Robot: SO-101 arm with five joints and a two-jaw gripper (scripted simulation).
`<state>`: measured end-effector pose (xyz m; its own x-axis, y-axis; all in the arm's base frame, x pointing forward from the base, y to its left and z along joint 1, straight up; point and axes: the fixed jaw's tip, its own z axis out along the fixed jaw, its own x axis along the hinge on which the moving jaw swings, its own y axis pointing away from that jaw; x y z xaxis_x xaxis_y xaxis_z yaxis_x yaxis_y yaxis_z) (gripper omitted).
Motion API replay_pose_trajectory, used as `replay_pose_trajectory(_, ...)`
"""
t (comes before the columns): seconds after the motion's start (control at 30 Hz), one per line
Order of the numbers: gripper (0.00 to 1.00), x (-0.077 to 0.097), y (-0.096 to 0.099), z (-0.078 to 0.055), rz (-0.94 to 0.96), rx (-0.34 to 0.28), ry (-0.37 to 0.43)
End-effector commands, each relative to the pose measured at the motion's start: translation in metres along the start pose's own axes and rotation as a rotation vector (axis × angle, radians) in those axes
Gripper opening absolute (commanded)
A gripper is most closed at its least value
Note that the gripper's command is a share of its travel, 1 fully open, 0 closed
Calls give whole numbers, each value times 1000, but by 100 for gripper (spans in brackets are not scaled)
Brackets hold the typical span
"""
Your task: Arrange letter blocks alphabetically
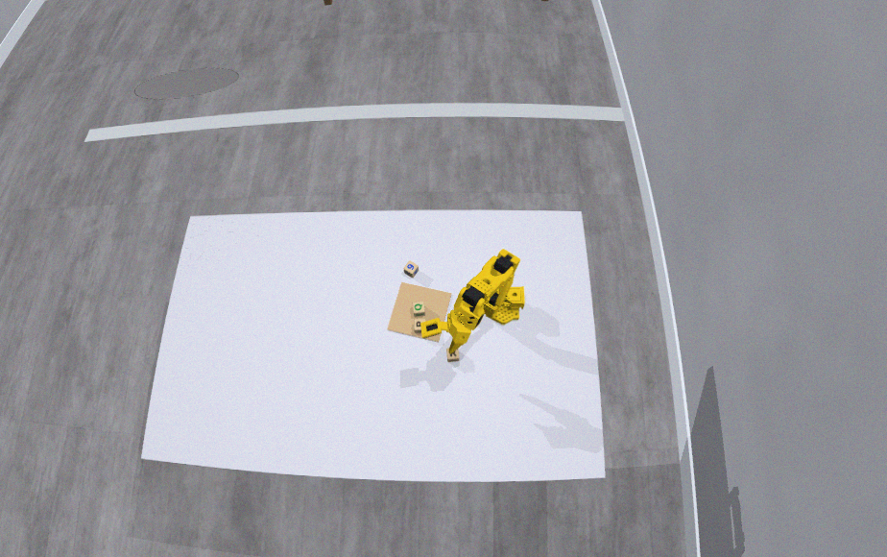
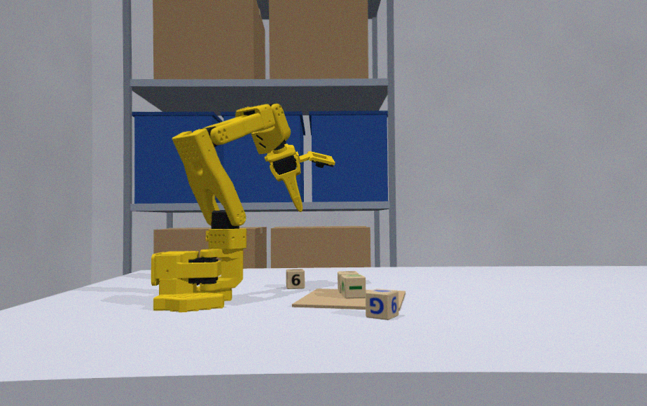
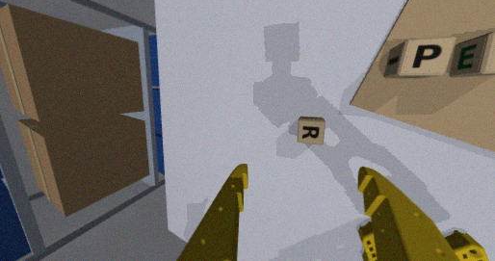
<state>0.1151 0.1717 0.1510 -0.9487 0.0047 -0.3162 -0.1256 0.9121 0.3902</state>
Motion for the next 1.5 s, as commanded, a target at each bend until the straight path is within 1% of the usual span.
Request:
replay_pose_trajectory(0.0, 35, -8, 12, -15, 2, -88, -65)
replay_pose_trajectory(0.13, 35, -7, 11, -12, 2, -75, -54)
replay_pose_trajectory(0.23, 35, -6, 10, -4, 2, -41, -27)
replay_pose_trajectory(0.33, 35, -3, 6, 8, 2, 14, 16)
replay_pose_trajectory(0.47, 35, 3, -1, 29, 2, 107, 91)
replay_pose_trajectory(0.53, 35, 3, -1, 29, 2, 107, 91)
replay_pose_trajectory(0.7, 35, 12, -12, 52, 1, 221, 181)
replay_pose_trajectory(0.83, 35, 18, -19, 63, 1, 280, 228)
replay_pose_trajectory(0.97, 35, 20, -22, 67, 1, 302, 246)
replay_pose_trajectory(1.47, 35, 20, -22, 67, 1, 303, 246)
